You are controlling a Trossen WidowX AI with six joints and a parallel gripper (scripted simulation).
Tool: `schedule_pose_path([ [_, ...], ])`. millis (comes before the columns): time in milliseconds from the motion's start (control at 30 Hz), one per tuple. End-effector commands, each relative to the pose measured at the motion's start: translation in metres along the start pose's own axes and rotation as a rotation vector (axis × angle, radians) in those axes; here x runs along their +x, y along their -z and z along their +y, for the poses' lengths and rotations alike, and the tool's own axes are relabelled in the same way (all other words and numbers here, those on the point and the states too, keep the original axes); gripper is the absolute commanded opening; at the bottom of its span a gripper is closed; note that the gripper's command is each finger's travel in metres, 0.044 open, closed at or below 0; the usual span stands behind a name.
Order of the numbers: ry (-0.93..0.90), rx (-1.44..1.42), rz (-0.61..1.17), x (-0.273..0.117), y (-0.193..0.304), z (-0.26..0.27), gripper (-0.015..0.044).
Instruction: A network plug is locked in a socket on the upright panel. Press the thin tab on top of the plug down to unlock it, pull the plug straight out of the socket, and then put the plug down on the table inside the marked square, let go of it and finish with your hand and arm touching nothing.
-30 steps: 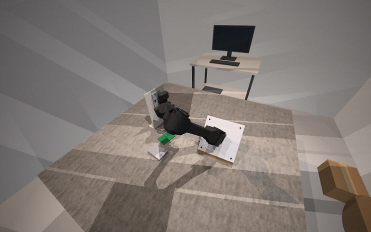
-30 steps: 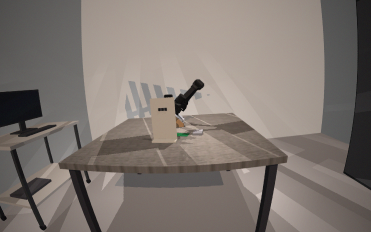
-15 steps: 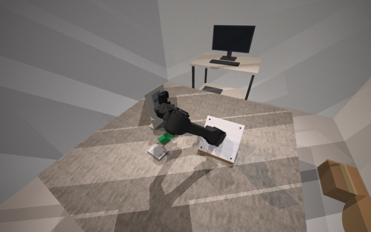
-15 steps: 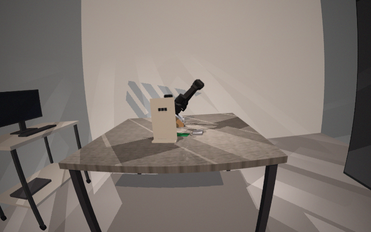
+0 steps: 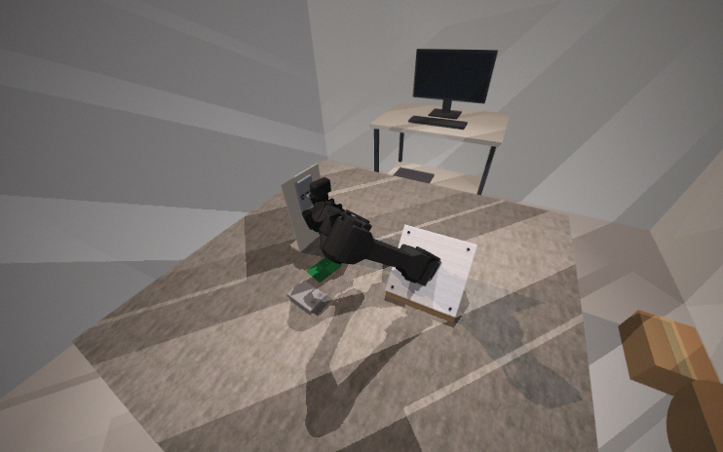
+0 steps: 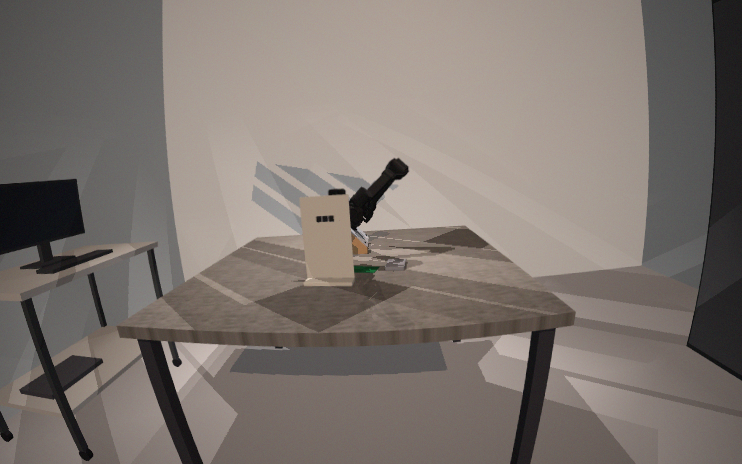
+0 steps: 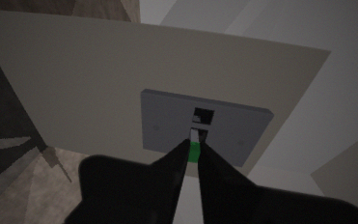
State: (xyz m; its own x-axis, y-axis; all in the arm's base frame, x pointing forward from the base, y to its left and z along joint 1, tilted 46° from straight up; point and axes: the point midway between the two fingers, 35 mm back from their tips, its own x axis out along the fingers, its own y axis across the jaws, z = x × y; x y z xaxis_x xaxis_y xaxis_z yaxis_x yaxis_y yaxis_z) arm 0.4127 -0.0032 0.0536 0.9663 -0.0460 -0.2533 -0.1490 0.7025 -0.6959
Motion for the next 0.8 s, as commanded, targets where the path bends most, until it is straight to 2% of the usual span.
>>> schedule_pose_path([
  [0, -0.002, 0.005, -0.001, -0.004, 0.001, 0.000, 0.0000],
  [767, -0.003, 0.005, -0.001, -0.016, 0.006, 0.000, 0.0000],
])
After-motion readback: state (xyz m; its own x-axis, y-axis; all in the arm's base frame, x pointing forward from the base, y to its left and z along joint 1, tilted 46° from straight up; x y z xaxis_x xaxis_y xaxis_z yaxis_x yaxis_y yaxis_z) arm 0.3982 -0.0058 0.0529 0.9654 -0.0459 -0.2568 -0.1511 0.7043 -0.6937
